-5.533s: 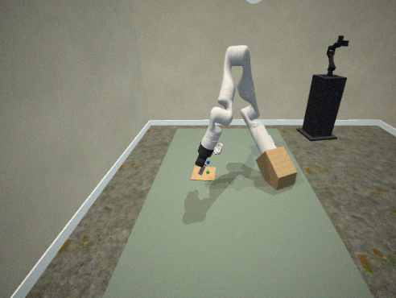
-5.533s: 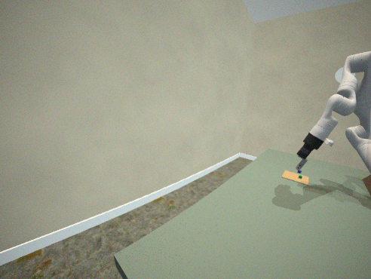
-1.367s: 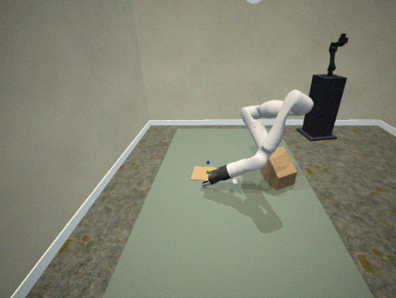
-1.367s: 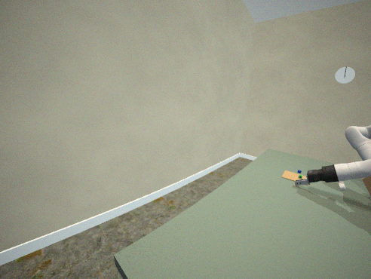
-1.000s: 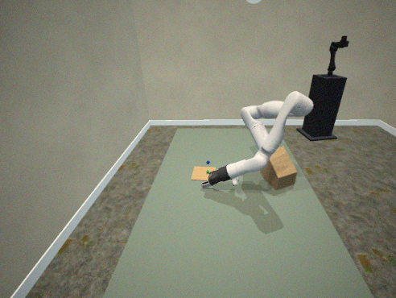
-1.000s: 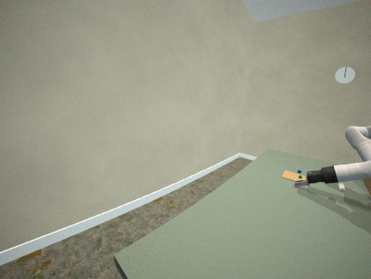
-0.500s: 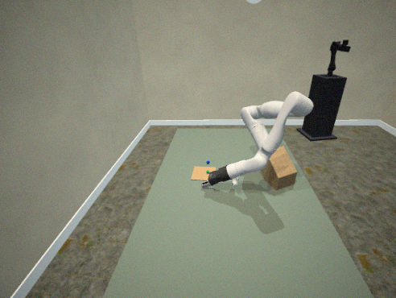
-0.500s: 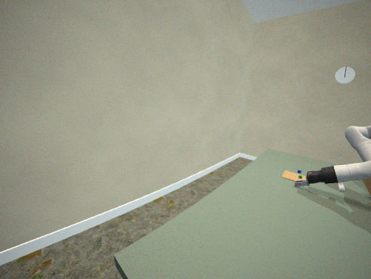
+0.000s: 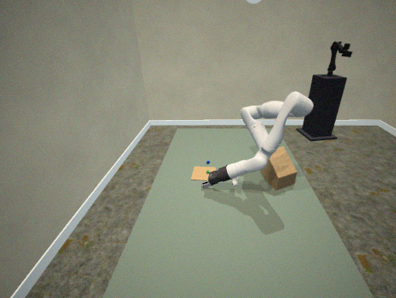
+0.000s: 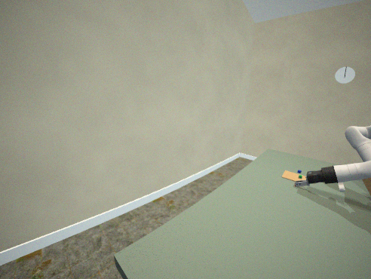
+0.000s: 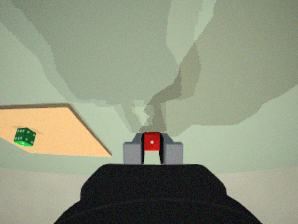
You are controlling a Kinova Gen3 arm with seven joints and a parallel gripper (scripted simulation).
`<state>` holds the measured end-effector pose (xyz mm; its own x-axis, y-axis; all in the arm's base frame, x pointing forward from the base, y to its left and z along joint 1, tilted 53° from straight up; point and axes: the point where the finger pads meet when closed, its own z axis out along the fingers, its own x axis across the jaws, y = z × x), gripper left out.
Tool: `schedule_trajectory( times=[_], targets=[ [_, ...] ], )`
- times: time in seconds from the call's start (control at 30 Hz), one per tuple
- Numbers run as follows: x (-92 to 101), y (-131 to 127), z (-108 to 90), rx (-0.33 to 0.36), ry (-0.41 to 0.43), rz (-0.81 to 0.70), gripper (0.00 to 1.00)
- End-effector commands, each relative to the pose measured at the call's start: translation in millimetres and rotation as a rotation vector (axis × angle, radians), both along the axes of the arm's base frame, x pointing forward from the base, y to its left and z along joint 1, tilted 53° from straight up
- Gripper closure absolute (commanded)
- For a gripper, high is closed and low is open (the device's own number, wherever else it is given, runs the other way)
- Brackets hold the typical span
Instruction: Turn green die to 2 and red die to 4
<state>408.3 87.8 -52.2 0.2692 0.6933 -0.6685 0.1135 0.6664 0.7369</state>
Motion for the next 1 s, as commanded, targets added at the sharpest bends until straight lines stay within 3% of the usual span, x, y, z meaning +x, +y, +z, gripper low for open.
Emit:
schedule_trajectory(
  times=[0.0,0.2,0.23,0.37,0.5,0.57,0.6,0.67,0.7,0.97],
  targets=[
    [0.0,0.9,0.3,0.001,0.000,0.001,0.66],
    [0.0,0.9,0.3,0.001,0.000,0.001,0.66],
    [0.0,0.9,0.3,0.001,0.000,0.001,0.60],
    [0.0,0.9,0.3,0.001,0.000,0.001,0.60],
    [0.0,0.9,0.3,0.001,0.000,0.001,0.48],
    [0.0,0.9,0.3,0.001,0.000,0.001,0.48],
    [0.0,0.9,0.3,0.001,0.000,0.001,0.42],
    [0.0,0.9,0.3,0.001,0.000,0.001,0.42],
    [0.0,0.9,0.3,0.001,0.000,0.001,0.36],
    [0.0,0.9,0.3,0.001,0.000,0.001,0.36]
  ],
)
